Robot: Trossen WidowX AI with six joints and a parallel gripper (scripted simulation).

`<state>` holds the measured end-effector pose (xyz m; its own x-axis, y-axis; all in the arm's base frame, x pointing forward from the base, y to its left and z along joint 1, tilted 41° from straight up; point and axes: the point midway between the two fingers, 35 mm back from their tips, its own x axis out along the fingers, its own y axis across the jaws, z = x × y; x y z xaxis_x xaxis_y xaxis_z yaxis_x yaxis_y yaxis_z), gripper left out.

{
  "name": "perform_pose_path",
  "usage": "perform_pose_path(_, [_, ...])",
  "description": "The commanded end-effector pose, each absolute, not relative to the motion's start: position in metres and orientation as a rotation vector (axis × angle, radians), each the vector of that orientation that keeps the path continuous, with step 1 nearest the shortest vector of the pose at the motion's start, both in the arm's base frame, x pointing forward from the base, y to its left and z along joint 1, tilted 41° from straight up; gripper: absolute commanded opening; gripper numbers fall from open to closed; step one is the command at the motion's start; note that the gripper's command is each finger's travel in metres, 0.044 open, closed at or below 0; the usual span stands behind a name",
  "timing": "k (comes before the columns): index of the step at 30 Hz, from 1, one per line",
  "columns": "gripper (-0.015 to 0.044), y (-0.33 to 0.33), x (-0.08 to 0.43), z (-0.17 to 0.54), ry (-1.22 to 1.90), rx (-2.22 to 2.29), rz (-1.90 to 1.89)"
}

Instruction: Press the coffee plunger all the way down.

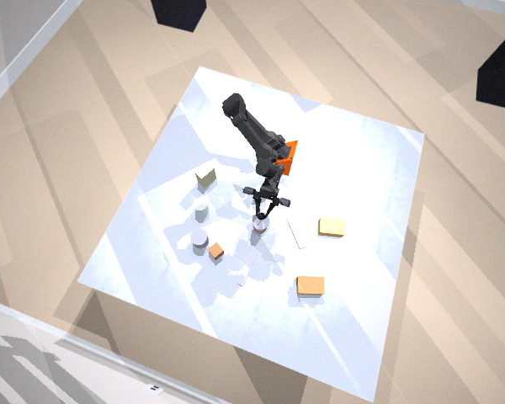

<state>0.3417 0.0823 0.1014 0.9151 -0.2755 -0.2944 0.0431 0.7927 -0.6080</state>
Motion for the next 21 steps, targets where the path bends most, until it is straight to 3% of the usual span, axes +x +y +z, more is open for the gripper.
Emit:
perform_pose_path(1, [0.0123, 0.06, 0.335, 0.074, 0.463, -0.685, -0.202])
perform_pose_path(21, [0.0123, 0.048, 0.352, 0.06, 0.457, -0.689, -0.204])
